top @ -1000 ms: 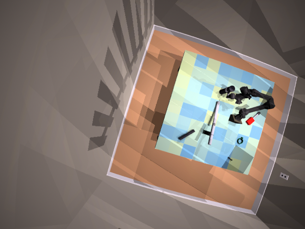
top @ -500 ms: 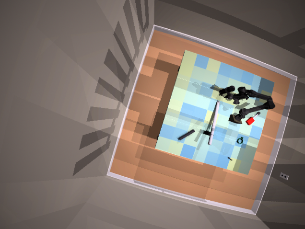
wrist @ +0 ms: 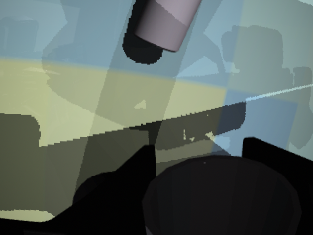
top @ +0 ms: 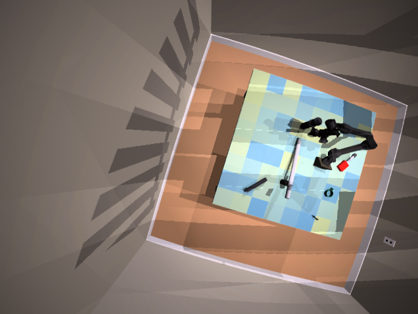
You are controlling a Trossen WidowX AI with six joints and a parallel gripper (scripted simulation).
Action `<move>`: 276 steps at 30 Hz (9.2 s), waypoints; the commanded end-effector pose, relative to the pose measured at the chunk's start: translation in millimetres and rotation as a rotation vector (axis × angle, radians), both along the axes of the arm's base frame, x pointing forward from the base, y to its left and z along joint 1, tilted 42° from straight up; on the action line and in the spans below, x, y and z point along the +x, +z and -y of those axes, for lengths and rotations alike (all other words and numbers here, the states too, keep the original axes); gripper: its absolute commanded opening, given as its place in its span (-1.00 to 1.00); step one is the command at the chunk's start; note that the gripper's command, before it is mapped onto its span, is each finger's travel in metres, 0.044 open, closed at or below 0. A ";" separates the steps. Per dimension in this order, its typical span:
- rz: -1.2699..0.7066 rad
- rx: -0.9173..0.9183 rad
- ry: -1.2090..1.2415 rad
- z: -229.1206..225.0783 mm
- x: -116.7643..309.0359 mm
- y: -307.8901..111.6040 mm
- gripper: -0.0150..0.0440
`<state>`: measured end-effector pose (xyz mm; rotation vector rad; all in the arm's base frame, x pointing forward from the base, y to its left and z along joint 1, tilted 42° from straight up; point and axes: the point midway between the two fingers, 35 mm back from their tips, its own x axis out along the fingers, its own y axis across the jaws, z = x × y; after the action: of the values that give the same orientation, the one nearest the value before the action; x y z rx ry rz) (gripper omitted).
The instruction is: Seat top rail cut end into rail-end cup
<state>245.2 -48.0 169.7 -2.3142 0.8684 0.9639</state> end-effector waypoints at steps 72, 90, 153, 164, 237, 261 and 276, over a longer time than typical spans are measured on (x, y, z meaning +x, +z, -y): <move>0.251 0.047 -0.282 -9.8 33.5 -3.6 -0.49; 0.250 0.048 -0.283 -11.3 33.4 -3.7 0.49; 0.904 1.006 -1.365 -211.1 -12.6 -15.0 1.00; 0.910 1.011 -1.379 -210.8 -12.3 -15.9 1.00; 1.962 1.298 -2.609 -117.2 17.1 -159.7 1.00; 1.966 1.299 -2.606 -96.7 19.2 -180.9 0.64; 1.966 1.299 -2.606 -96.7 19.2 -180.9 0.04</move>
<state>265.9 49.0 -10.6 0.6353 0.6542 -1.3176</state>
